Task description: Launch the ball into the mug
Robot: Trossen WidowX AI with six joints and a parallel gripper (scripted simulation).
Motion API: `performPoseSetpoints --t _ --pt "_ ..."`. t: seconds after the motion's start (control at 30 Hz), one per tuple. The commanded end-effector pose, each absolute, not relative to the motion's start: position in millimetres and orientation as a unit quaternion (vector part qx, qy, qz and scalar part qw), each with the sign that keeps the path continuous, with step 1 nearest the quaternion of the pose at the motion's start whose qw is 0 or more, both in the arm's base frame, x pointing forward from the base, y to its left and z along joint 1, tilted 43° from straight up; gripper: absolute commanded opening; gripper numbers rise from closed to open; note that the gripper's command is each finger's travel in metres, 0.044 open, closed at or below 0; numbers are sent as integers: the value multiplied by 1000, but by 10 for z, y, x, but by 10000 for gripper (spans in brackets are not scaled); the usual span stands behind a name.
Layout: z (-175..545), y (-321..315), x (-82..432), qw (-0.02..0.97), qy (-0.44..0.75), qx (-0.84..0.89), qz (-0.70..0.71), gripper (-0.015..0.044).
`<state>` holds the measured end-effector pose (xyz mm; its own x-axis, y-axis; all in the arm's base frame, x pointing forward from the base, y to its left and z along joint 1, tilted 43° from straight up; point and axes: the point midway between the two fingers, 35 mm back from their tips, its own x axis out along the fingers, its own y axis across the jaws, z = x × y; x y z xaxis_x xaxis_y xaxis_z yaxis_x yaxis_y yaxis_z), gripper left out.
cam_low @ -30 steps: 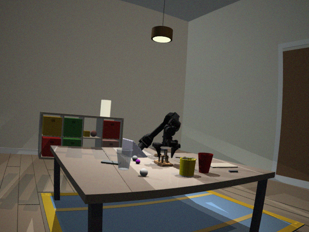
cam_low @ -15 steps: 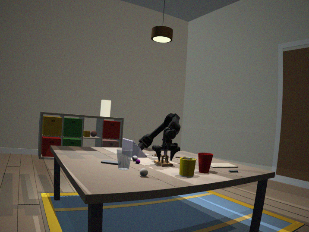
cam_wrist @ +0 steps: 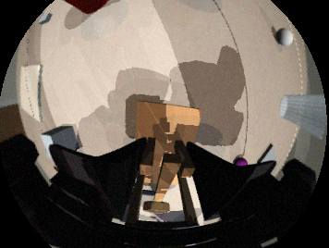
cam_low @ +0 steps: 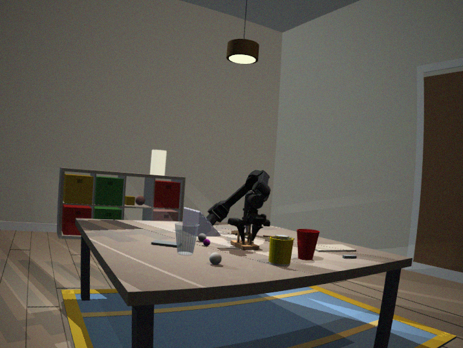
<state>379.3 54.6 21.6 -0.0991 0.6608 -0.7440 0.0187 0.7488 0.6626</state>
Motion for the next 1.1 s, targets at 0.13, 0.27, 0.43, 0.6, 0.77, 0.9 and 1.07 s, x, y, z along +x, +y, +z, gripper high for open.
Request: performPoseSetpoints --t 0.13,0.27,0.43,0.6,0.77,0.9,1.07 --pt "567 226 3841 625 696 244 256 0" --pt "571 223 3847 625 696 245 255 0" --pt "531 258 3847 625 696 246 255 0" --pt "469 311 3843 625 696 246 255 0" --pt "408 366 3838 625 696 246 255 0" --pt "360 409 3832 624 696 247 255 0" --pt "300 463 3823 624 696 247 255 0"
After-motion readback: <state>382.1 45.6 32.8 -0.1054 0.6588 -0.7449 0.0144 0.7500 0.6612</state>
